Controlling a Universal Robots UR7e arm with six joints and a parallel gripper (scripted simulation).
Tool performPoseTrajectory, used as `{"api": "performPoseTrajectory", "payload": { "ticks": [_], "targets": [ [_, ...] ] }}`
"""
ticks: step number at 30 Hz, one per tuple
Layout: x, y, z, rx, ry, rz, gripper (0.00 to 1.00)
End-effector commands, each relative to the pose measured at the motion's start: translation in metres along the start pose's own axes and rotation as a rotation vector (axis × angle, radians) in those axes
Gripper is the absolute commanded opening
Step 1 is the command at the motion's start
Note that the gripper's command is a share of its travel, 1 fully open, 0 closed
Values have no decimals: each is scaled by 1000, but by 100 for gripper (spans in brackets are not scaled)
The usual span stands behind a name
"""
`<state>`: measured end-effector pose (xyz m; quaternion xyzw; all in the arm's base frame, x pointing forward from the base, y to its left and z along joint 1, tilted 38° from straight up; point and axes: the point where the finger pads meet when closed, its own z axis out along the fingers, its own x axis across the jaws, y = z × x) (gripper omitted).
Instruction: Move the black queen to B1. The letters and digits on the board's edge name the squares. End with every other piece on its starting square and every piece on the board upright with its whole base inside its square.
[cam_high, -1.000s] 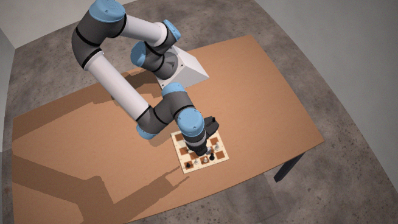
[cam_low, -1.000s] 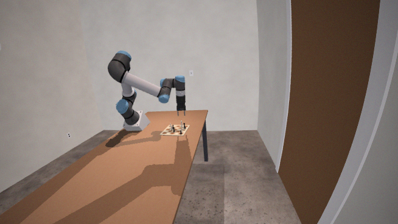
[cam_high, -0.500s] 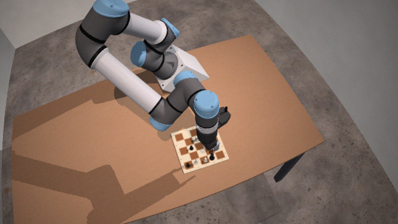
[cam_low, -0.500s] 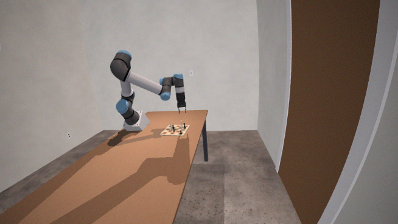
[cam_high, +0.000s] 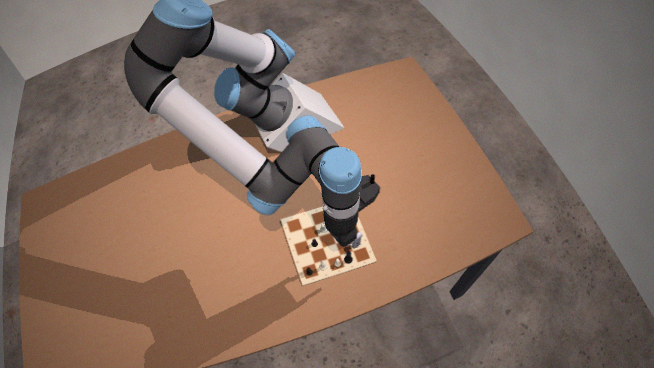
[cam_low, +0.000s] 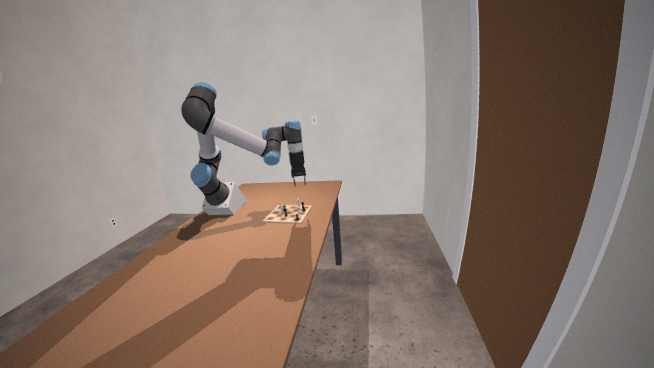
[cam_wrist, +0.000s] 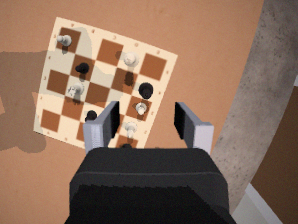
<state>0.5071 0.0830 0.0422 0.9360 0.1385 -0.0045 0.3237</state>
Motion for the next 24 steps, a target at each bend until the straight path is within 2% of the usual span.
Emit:
{"api": "performPoseTrajectory", "payload": {
  "ticks": [1,3,5,6,24],
  "targets": [
    [0,0,20,3,-5,1,100],
    [0,0,31,5,-8,2,100],
    [0,0,34,6,-9,2,100],
    [0,0,34,6,-9,2,79],
    [0,0,34,6,-9,2,79]
  ]
}}
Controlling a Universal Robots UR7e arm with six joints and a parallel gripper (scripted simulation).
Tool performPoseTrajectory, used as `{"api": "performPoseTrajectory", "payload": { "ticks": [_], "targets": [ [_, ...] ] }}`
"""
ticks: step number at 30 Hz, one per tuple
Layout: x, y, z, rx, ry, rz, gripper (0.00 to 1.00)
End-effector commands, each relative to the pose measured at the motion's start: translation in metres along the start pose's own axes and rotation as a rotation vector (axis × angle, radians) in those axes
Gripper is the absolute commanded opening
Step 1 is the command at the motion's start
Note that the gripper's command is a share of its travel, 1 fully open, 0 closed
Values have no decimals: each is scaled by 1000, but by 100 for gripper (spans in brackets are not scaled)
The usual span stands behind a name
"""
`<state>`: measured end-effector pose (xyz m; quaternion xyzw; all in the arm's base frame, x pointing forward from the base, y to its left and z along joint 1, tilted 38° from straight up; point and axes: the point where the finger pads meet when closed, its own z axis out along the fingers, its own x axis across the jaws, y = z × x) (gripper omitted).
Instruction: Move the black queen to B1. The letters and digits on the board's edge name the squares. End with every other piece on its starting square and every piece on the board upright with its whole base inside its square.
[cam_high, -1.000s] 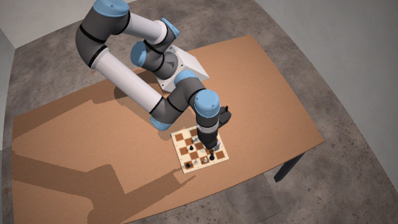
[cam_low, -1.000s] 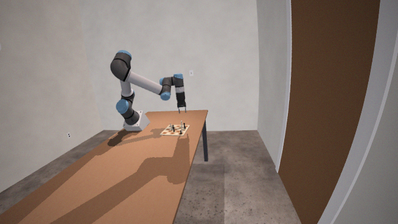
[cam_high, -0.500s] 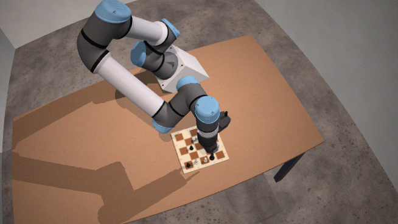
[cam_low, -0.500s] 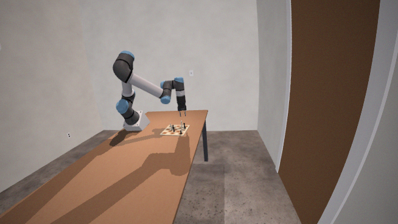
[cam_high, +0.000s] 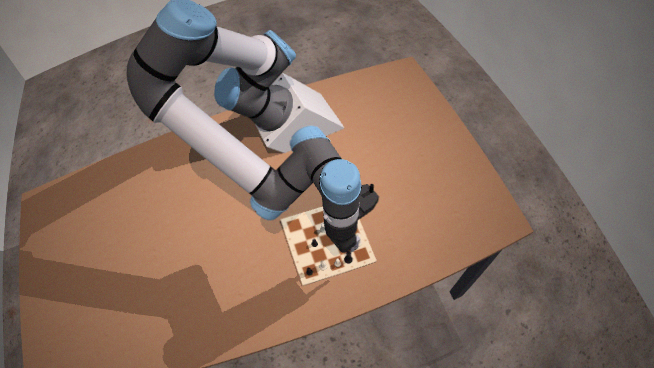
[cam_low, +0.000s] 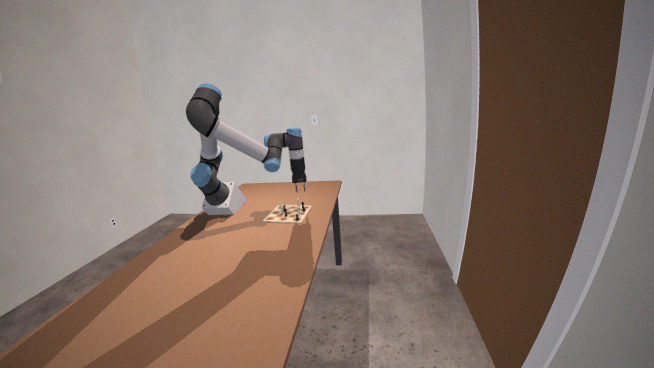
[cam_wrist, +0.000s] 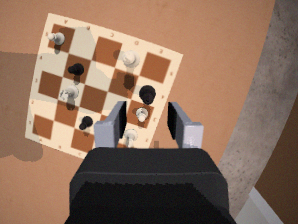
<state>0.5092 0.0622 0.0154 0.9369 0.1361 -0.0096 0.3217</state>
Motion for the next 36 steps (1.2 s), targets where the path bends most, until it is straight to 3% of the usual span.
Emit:
{"api": "performPoseTrajectory", "payload": {
  "ticks": [1,24,36],
  "targets": [
    [0,0,0,0,1,0,79],
    [0,0,0,0,1,0,79],
    [1,0,9,0,2,0,79]
  ]
}}
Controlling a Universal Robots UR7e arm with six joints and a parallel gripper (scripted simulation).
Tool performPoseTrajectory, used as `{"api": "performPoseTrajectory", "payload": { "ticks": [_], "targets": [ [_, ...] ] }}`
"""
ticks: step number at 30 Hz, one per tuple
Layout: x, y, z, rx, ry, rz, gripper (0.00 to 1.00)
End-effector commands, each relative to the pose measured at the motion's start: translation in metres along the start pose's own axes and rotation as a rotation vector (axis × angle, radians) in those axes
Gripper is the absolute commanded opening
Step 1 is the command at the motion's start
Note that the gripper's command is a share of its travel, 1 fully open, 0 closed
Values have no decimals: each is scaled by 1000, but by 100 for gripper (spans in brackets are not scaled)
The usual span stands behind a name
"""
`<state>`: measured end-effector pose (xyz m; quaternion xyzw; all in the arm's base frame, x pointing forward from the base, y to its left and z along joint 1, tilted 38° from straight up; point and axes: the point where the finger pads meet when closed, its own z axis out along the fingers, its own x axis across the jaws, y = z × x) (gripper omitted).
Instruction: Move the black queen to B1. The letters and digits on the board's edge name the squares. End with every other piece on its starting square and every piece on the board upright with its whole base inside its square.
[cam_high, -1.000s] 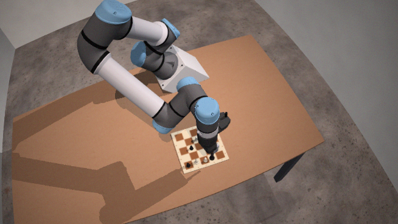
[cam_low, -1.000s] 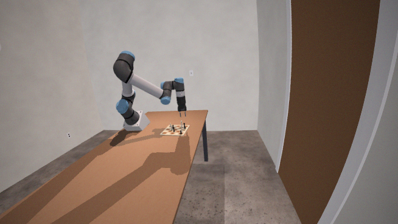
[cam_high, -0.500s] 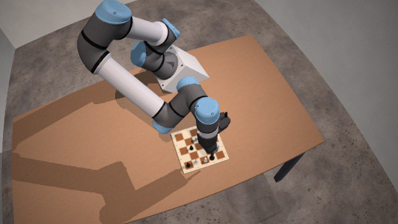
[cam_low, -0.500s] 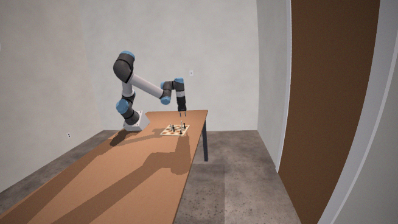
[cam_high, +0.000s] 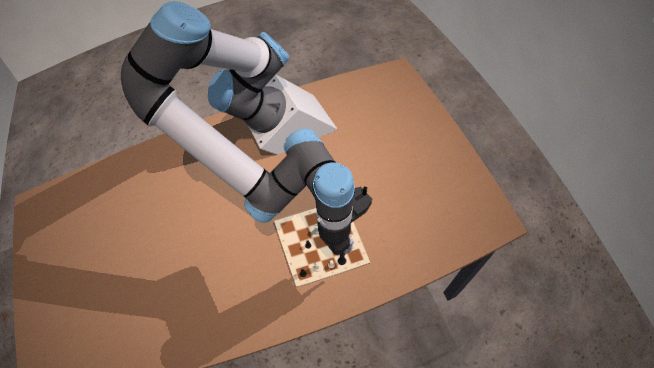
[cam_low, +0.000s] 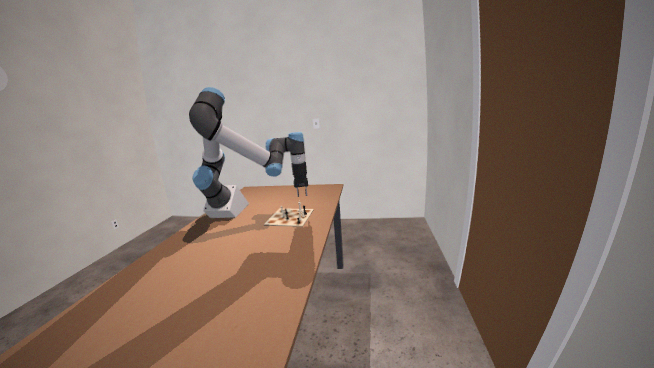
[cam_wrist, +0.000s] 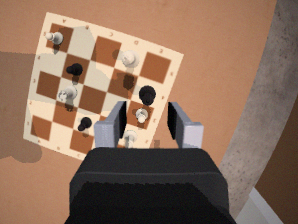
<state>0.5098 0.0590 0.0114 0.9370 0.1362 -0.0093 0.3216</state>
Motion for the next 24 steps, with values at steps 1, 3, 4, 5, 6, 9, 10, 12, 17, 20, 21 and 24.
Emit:
{"api": "performPoseTrajectory", "payload": {
  "ticks": [1,3,4,5,6,9,10,12,17,20,21,24],
  "targets": [
    [0,0,5,0,1,0,79],
    [0,0,7,0,1,0,79],
    [0,0,7,0,1,0,79],
    [0,0,8,0,1,0,79],
    [1,0,10,0,1,0,79],
    [1,0,14,0,1,0,79],
    [1,0,16,0,1,0,79],
    [1,0,19,0,1,0,79],
    [1,0,28,0,1,0,79],
    [1,0,31,0,1,0,79],
    [1,0,31,0,1,0,79],
    [1,0,35,0,1,0,79]
  ]
}}
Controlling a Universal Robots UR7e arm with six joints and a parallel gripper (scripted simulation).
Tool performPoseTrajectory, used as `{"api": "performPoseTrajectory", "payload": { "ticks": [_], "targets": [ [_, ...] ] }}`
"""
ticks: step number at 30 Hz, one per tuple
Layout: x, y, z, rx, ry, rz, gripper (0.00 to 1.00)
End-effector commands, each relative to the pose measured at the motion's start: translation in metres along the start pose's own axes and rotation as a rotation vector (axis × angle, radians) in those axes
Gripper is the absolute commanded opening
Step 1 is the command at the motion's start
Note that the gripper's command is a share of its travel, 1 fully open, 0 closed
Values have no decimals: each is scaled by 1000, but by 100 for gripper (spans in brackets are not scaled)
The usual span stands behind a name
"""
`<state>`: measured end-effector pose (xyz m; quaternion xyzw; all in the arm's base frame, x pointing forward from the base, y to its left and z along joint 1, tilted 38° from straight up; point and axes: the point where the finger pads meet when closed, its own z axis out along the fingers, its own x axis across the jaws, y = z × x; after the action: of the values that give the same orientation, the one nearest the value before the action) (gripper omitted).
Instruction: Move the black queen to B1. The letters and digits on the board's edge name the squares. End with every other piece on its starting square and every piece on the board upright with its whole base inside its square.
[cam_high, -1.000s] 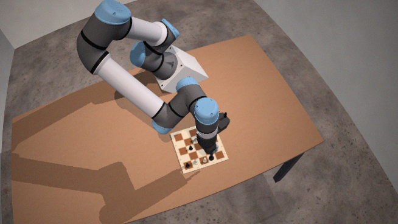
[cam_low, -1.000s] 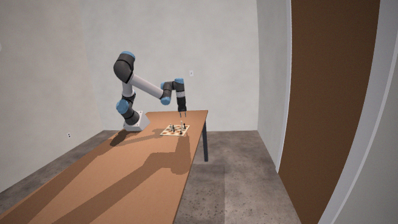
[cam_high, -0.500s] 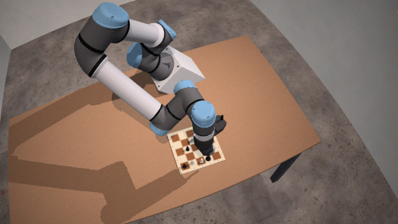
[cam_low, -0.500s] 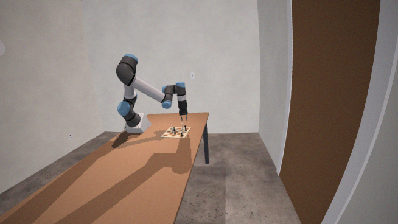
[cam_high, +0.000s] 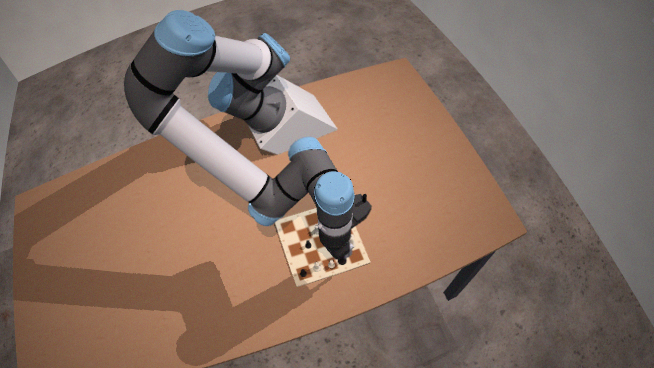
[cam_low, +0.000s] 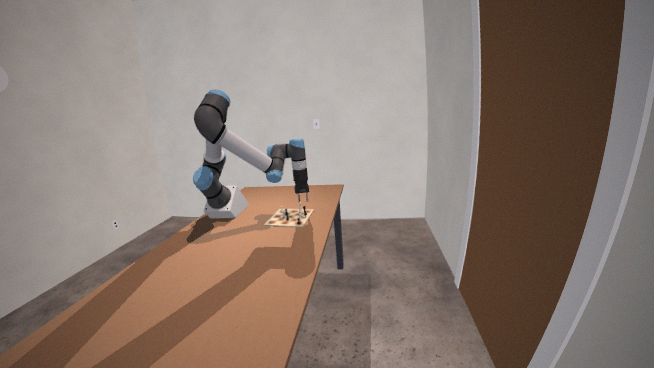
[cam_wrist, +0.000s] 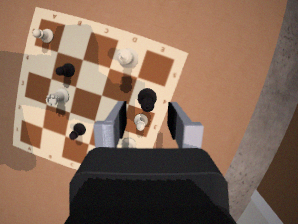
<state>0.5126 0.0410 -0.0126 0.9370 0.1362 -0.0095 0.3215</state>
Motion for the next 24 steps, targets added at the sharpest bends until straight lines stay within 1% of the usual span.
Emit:
{"api": "performPoseTrajectory", "payload": {
  "ticks": [1,11,24],
  "targets": [
    [1,0,7,0,2,0,79],
    [1,0,16,0,2,0,79],
    [1,0,18,0,2,0,79]
  ]
}}
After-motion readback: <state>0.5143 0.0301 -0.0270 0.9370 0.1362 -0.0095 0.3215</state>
